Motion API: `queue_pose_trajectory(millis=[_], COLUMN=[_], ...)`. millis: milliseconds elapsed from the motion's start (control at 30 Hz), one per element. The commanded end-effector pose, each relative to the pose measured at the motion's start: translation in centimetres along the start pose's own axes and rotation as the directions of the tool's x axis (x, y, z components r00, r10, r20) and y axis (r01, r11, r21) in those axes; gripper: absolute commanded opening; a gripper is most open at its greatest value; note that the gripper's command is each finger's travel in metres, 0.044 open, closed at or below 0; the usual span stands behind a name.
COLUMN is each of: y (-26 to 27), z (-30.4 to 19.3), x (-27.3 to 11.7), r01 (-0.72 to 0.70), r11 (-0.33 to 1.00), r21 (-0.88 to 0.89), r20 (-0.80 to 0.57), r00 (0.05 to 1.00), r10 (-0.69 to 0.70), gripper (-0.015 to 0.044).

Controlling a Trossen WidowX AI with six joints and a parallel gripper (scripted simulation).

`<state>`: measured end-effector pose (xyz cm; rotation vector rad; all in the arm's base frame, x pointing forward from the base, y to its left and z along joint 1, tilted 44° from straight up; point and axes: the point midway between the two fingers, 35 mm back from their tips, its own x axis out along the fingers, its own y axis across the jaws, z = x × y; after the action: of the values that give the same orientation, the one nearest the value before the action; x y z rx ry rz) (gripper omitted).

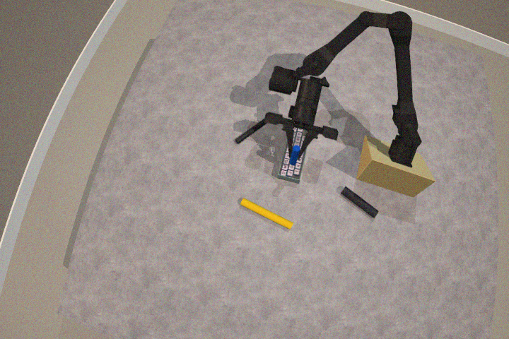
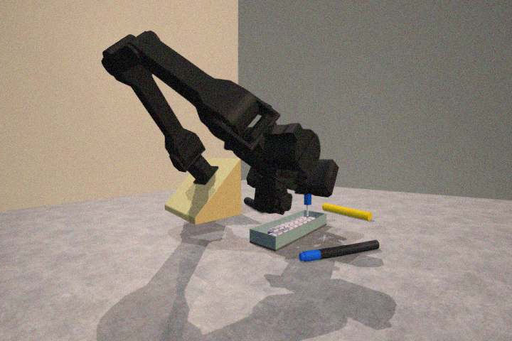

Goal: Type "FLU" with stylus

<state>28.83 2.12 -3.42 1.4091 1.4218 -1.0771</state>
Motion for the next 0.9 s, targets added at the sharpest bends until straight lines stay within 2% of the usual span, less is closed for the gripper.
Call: queue_pose_trajectory(millis=[0,867], y=[-0.11,-0.12], z=[0.19,0.79], x=[0.17,0.52], r01=[0.003,0.003], r11=[1.0,1.0], r21=[-0.003,-0.003], r20=[0.0,0.0], r00=[1.0,1.0], r10=[-0.003,-0.003], gripper=[0.0081,0.0081])
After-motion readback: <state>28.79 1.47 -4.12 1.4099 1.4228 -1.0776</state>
